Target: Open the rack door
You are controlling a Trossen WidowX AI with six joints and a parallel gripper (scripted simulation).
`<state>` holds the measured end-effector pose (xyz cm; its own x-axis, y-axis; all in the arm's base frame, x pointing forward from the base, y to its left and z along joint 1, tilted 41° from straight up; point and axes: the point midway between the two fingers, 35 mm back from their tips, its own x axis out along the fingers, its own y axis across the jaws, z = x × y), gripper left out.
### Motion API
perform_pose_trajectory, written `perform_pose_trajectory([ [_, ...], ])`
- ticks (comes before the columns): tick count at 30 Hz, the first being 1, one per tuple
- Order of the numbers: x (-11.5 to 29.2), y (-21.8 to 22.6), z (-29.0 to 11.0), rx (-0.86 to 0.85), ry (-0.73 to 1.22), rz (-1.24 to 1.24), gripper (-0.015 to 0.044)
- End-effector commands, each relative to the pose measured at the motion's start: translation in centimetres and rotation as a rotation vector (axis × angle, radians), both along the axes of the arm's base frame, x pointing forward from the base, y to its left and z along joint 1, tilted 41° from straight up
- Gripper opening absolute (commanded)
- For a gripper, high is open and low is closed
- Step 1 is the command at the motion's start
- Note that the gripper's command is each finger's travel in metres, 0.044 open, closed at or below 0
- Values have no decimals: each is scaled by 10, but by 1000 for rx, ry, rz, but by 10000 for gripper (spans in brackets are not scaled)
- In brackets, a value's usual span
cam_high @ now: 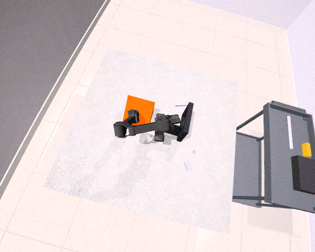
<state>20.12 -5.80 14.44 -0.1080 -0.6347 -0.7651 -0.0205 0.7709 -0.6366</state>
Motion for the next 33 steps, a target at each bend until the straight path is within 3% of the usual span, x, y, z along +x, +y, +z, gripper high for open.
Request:
perform_pose_trajectory([
  [1, 0, -1, 1, -4, 3, 8, 15],
  [12, 0, -1, 1, -4, 3, 8, 288],
  [33, 4, 22, 29, 40, -60, 105, 288],
])
